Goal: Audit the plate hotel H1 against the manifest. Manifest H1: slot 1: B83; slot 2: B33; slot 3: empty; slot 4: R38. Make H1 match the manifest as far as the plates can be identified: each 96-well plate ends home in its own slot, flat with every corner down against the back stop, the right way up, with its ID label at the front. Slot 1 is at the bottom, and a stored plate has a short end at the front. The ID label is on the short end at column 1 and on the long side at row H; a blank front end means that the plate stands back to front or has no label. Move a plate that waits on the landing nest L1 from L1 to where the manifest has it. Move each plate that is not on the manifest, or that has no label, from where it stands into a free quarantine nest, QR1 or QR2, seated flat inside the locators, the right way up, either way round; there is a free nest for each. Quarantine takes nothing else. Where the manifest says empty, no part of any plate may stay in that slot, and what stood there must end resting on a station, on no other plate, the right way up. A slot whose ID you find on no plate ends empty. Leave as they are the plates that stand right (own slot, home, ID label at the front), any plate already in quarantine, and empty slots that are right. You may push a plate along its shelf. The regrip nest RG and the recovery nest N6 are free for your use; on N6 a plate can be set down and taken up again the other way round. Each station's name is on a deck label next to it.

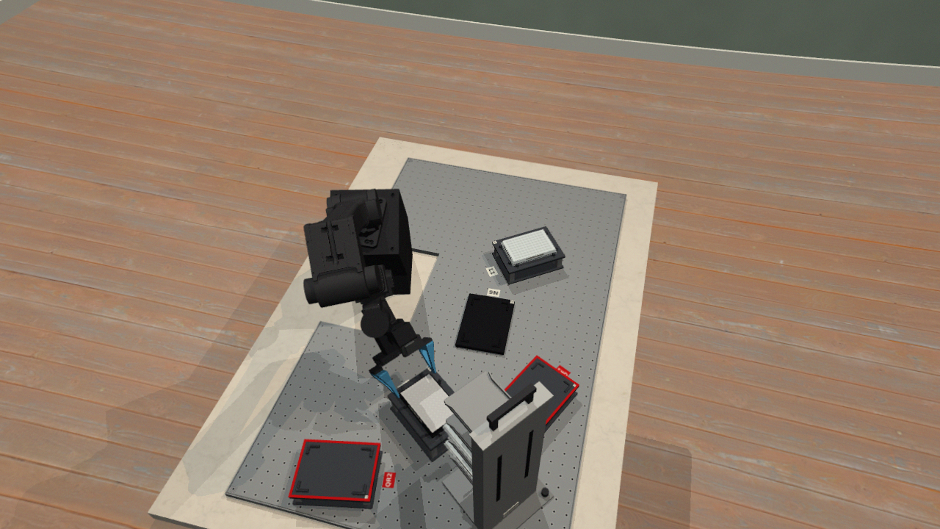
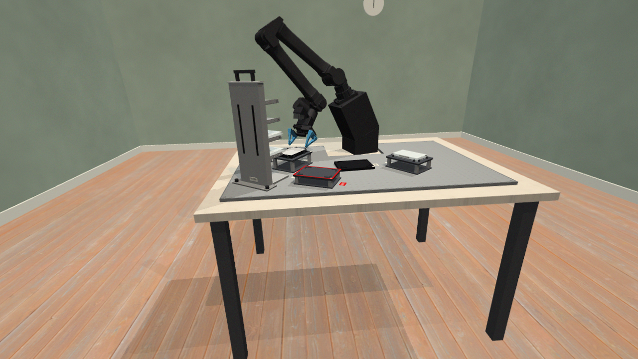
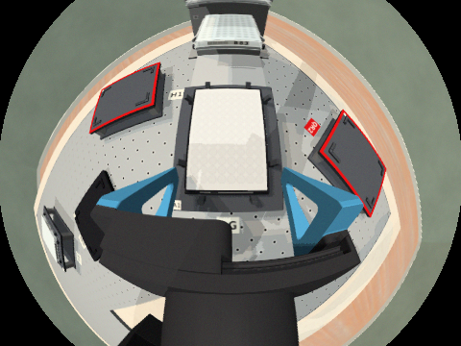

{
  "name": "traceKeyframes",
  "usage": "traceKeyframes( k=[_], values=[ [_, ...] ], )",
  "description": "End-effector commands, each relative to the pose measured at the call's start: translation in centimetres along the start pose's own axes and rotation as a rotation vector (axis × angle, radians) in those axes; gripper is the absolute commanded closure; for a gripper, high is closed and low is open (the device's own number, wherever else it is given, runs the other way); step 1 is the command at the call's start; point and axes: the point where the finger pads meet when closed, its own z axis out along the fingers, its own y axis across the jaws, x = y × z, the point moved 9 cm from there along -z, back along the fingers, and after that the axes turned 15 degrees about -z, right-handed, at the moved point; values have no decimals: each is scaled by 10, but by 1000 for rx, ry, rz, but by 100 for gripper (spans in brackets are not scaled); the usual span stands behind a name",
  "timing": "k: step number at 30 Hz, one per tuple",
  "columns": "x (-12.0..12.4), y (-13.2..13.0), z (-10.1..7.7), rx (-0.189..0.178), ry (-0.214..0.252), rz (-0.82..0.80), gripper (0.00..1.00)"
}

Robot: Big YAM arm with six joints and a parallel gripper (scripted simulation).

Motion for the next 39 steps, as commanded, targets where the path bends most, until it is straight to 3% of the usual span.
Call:
traceKeyframes(
  k=[1, 12, 13, 15, 27, 29, 30, 32, 36, 37, 39],
  values=[
    [-3, 7, -14, -28, 20, 2, 0],
    [-12, 5, -25, -28, 18, 5, 0],
    [-10, 1, -14, -18, 14, 5, 0],
    [-15, 3, -28, -24, 18, 7, 0],
    [-27, 0, -42, -25, 15, 11, 0],
    [-27, 0, -42, -25, 15, 11, 0],
    [-30, -7, -33, -7, -1, 7, 0],
    [-30, -2, -45, -21, 13, 12, 0],
    [-34, -2, -50, -23, 13, 11, 0],
    [-43, -10, -38, -13, 17, 4, 0],
    [-53, -12, -32, -26, 68, 4, 0]
  ],
)
